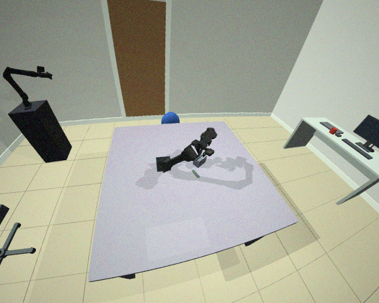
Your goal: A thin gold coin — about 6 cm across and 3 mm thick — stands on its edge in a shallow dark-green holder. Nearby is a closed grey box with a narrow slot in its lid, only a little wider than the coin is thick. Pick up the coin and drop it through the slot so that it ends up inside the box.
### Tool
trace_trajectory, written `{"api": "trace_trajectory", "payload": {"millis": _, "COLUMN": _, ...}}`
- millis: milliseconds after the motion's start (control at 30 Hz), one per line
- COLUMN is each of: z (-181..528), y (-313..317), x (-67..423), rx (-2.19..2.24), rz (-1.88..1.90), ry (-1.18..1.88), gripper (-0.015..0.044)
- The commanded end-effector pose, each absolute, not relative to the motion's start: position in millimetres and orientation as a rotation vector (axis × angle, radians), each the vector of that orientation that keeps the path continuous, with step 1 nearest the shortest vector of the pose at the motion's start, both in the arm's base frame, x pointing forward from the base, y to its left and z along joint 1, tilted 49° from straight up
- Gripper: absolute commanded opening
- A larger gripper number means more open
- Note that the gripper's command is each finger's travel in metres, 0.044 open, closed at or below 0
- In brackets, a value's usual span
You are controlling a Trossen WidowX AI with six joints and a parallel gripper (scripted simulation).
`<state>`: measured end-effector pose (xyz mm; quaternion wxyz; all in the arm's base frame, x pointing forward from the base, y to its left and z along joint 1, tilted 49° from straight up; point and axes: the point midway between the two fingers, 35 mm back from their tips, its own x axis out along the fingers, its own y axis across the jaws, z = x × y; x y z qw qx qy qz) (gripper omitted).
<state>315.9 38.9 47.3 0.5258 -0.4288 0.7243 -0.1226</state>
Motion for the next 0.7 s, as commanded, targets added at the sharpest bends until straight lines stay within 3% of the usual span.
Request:
{"api": "trace_trajectory", "payload": {"millis": 0, "z": 53.2, "y": 47.7, "x": 317.0, "rx": -1.017, "rz": -0.293, "ry": 1.728, "gripper": 0.0318}}
{"api": "trace_trajectory", "payload": {"millis": 167, "z": 66.1, "y": 63.4, "x": 317.9, "rx": -1.054, "rz": -0.256, "ry": 1.731, "gripper": 0.0440}}
{"api": "trace_trajectory", "payload": {"millis": 667, "z": 77.7, "y": 77.1, "x": 317.6, "rx": -1.091, "rz": -0.221, "ry": 1.733, "gripper": 0.0440}}
